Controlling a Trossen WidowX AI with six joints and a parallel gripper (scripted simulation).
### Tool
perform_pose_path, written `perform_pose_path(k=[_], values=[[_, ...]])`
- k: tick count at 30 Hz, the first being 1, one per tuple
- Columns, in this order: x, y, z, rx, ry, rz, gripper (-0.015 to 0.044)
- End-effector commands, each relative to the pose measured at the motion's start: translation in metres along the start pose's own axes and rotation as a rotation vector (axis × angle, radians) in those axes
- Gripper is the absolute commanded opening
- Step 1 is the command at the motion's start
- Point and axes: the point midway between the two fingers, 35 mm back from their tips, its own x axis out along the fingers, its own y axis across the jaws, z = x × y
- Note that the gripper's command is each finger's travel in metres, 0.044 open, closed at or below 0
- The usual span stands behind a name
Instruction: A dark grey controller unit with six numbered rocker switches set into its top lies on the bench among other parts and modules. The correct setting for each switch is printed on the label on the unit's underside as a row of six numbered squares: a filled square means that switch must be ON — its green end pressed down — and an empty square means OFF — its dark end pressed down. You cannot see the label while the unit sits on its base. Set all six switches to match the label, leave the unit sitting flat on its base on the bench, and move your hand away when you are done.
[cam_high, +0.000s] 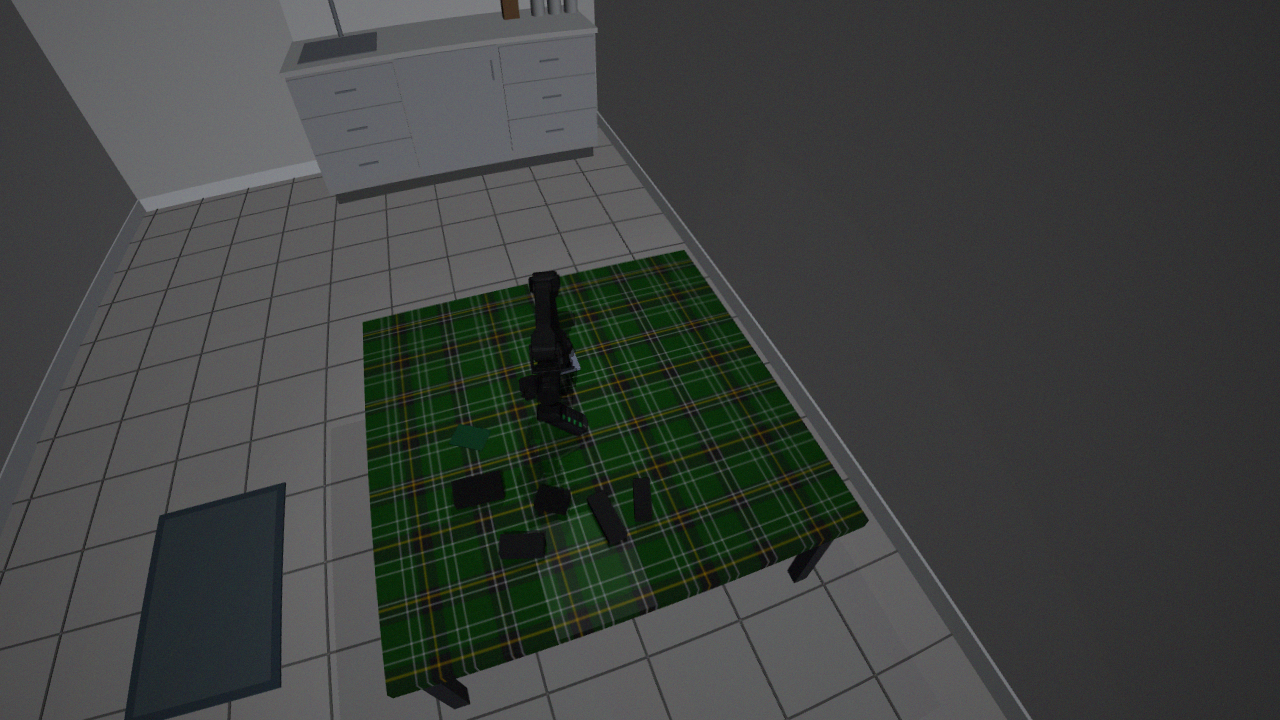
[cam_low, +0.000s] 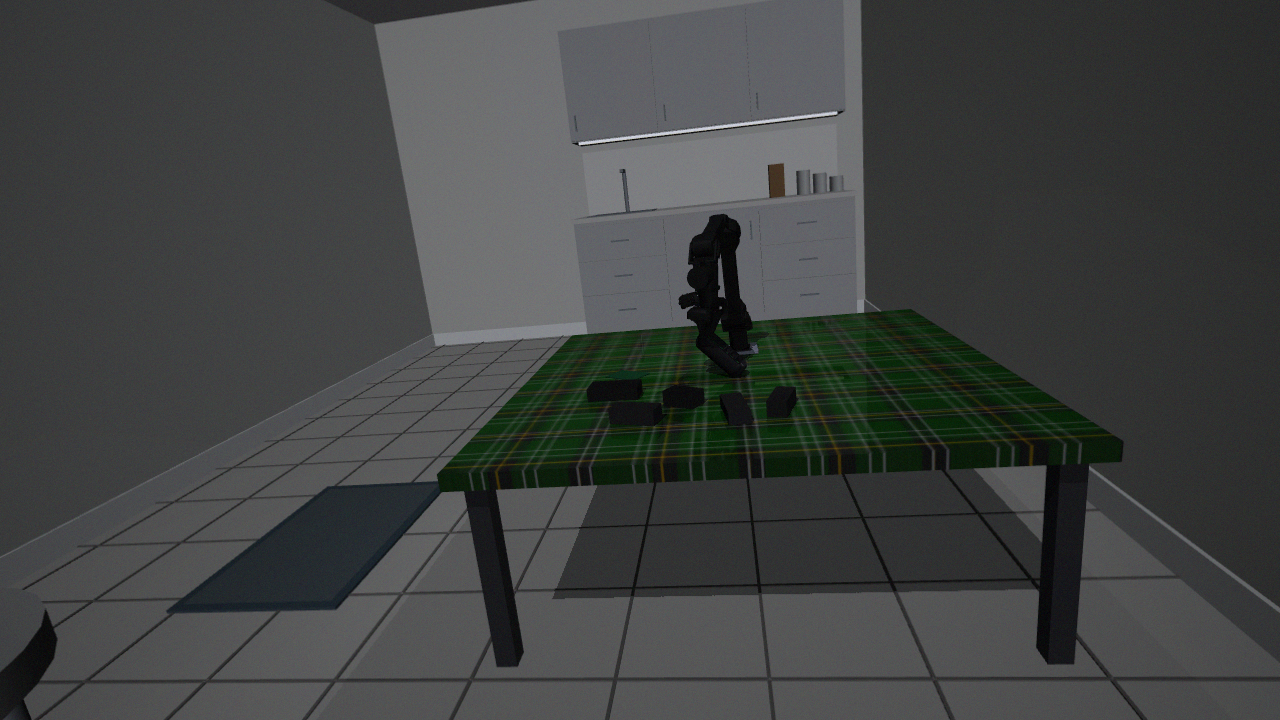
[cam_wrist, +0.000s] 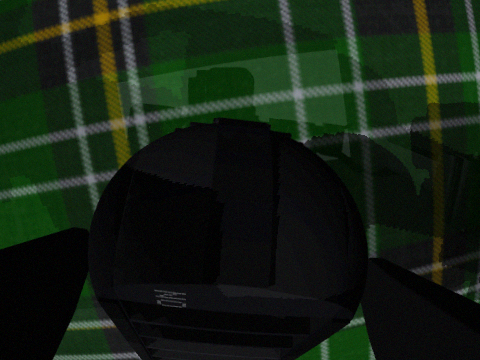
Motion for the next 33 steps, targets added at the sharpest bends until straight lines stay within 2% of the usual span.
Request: perform_pose_path(k=[1, 33], values=[[-0.003, 0.0, -0.005, 0.002, -0.004, 0.003, 0.0336], [-0.015, 0.0, -0.03, 0.002, -0.069, 0.002, 0.0336]])
